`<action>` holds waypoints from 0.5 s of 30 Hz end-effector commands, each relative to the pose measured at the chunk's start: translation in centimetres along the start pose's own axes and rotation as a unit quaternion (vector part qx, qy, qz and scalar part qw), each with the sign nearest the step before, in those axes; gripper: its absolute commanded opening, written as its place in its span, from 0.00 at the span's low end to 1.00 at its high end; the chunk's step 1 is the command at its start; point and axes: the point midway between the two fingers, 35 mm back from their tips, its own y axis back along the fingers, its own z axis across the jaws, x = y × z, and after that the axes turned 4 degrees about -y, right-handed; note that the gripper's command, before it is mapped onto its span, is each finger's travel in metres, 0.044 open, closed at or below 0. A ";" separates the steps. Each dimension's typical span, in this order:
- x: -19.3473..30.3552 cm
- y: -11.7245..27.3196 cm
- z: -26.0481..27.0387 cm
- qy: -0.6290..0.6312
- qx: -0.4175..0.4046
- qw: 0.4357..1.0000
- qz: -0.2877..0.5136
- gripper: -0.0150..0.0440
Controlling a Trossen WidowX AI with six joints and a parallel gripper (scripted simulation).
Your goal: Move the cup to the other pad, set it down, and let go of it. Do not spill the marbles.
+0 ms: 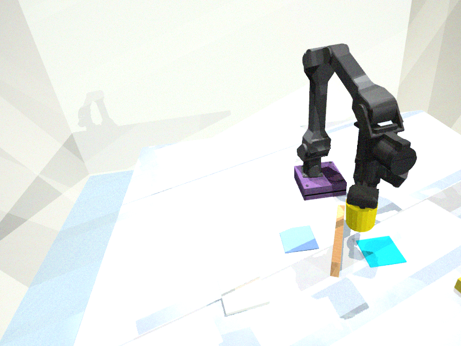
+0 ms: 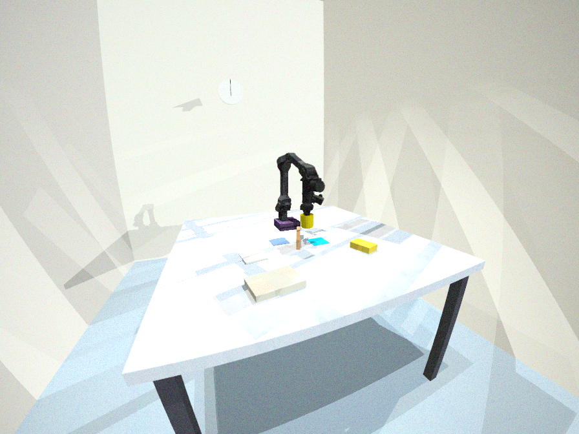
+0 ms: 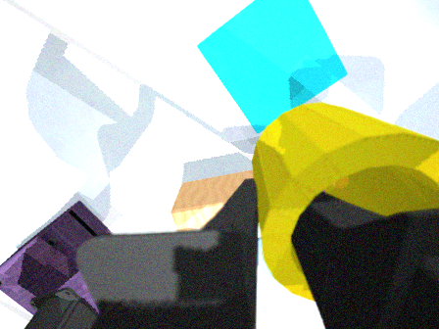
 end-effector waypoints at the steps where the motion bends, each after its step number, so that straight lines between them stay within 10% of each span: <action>1: -1.2 0.1 0.1 -0.001 0.002 1.000 0.001 0.25; 15: -4.6 0.3 0.8 -0.001 0.002 1.000 -0.001 0.25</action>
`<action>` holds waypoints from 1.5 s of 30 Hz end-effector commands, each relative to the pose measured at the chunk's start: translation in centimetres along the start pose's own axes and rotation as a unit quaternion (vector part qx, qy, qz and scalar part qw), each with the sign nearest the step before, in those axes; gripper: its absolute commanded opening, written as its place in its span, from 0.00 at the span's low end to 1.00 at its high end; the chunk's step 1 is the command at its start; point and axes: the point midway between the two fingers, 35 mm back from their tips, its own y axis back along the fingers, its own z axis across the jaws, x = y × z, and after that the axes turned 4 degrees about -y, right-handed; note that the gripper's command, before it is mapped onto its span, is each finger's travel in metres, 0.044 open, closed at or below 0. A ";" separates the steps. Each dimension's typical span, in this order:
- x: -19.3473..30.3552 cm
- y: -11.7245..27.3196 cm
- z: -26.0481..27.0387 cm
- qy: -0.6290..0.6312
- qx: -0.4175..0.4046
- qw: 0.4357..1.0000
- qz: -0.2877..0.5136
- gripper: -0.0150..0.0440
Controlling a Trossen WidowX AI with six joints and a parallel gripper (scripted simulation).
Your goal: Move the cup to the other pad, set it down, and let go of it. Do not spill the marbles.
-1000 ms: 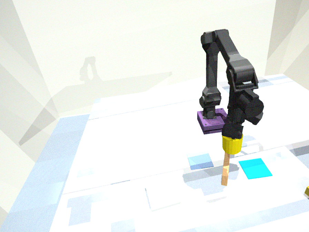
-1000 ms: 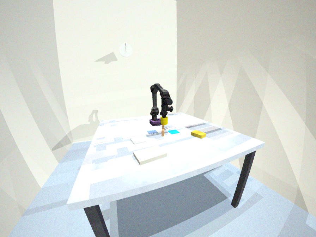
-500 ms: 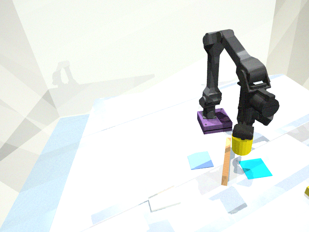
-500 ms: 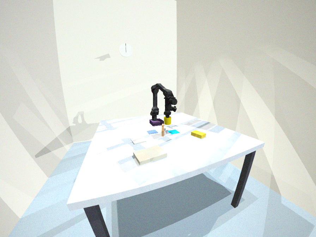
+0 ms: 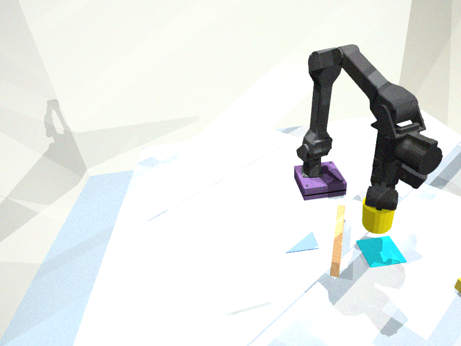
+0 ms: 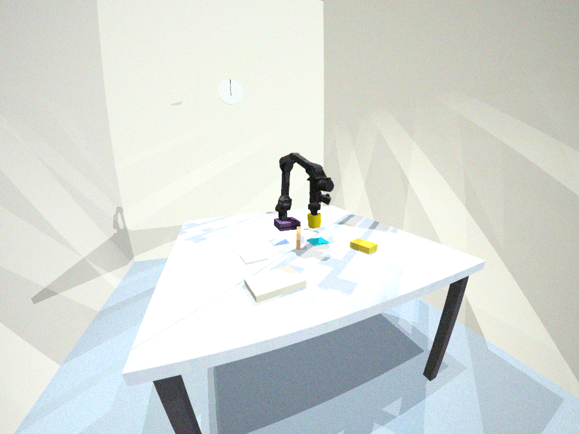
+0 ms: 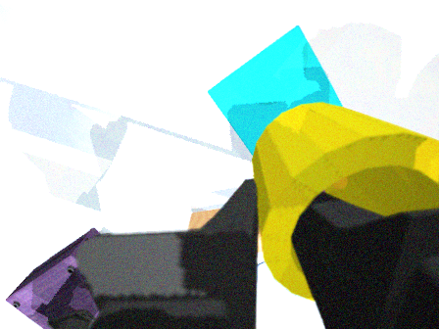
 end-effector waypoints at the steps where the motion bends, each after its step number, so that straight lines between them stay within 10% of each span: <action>1: -1.2 0.1 0.2 -0.001 0.002 1.000 0.001 0.25; 45: -2.1 -5.1 0.3 -0.001 0.002 1.000 0.000 0.25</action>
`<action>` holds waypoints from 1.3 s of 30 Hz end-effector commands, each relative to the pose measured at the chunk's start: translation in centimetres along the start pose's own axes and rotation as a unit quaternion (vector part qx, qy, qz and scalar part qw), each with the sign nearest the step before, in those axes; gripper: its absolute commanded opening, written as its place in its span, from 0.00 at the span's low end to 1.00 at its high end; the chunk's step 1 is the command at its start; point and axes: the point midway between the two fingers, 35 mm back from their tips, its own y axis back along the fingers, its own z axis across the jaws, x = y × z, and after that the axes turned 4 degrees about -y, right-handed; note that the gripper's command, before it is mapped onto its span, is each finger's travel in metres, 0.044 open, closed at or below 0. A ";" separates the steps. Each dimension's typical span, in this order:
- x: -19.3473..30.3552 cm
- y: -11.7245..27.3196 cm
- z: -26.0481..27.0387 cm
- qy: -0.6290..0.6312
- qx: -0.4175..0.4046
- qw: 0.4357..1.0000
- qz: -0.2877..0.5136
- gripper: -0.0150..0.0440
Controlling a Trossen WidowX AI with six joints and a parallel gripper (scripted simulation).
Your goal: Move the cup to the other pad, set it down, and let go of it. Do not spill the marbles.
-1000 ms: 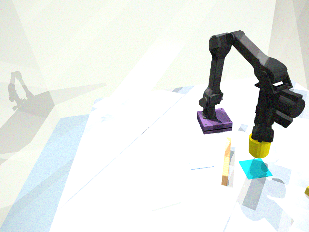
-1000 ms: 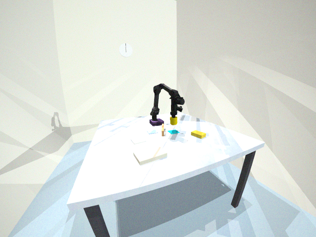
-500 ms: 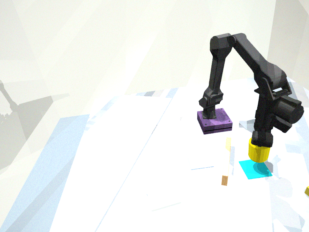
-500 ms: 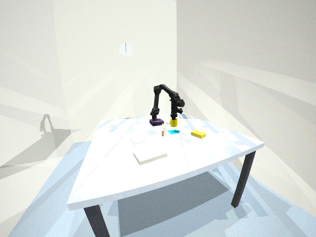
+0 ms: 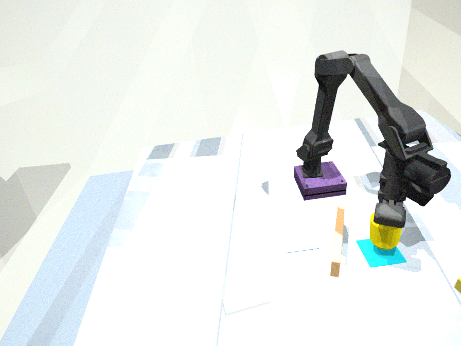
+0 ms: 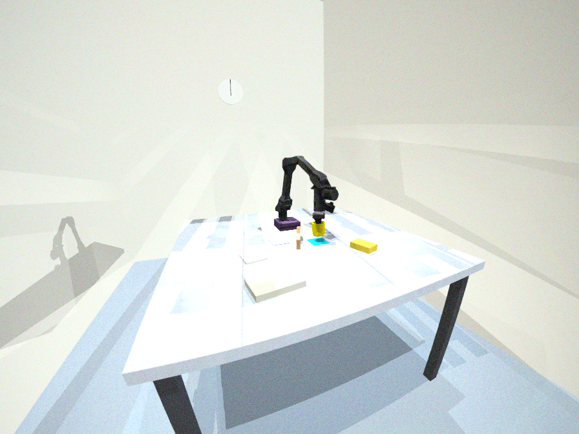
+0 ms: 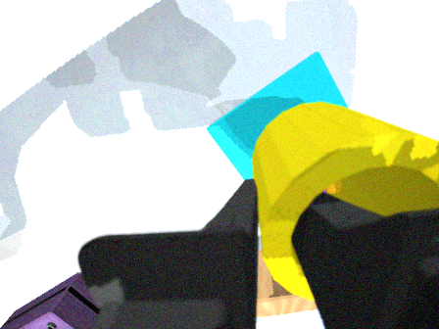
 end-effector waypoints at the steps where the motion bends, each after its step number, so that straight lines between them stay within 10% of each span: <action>1: 0.1 -0.9 0.0 -0.002 0.000 1.000 0.004 0.25; 31: 0.1 -2.7 0.1 0.000 -0.001 1.000 0.001 0.25; 39: 0.1 -2.7 0.1 0.000 -0.001 1.000 0.001 0.50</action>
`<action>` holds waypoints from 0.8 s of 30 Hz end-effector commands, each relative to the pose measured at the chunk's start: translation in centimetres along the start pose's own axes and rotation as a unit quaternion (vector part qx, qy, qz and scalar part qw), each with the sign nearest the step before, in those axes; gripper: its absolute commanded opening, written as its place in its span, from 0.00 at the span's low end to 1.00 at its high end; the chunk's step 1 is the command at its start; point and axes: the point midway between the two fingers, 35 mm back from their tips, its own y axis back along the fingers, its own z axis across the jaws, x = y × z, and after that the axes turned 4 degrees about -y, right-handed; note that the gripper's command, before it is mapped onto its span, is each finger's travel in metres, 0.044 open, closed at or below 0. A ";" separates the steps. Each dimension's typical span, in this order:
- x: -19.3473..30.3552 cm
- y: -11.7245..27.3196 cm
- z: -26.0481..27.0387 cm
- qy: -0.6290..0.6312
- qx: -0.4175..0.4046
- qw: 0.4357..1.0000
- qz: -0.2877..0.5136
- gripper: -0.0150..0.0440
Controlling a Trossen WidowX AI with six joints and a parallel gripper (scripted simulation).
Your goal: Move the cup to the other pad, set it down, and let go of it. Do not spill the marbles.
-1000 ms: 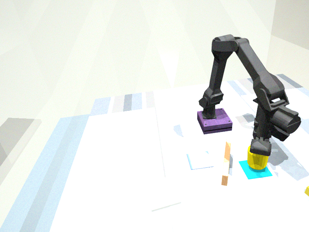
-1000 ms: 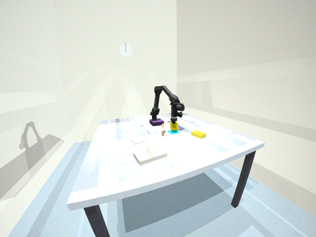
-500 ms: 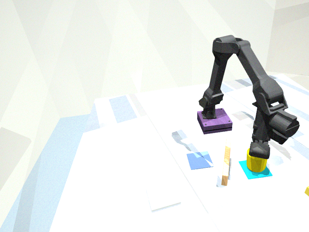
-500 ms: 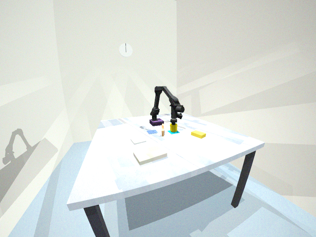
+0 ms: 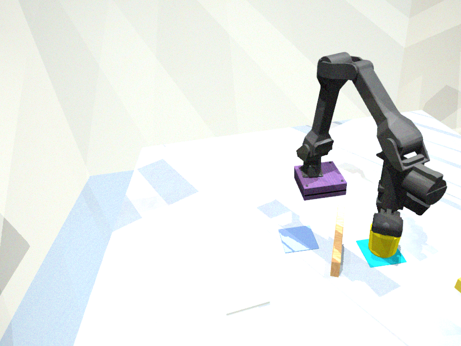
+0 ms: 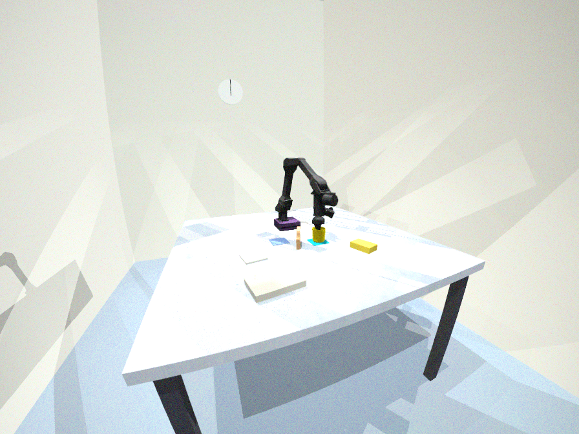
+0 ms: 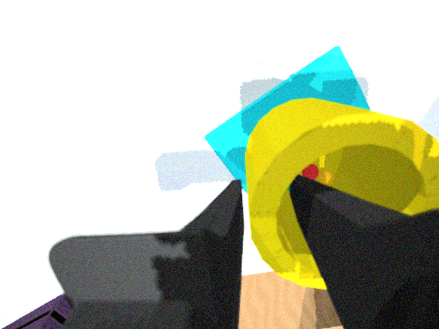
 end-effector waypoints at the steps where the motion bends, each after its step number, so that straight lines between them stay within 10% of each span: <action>1: 0.0 0.1 0.0 0.000 0.000 1.000 0.000 0.50; 24: -0.1 2.8 0.0 -0.001 0.001 1.000 0.001 0.50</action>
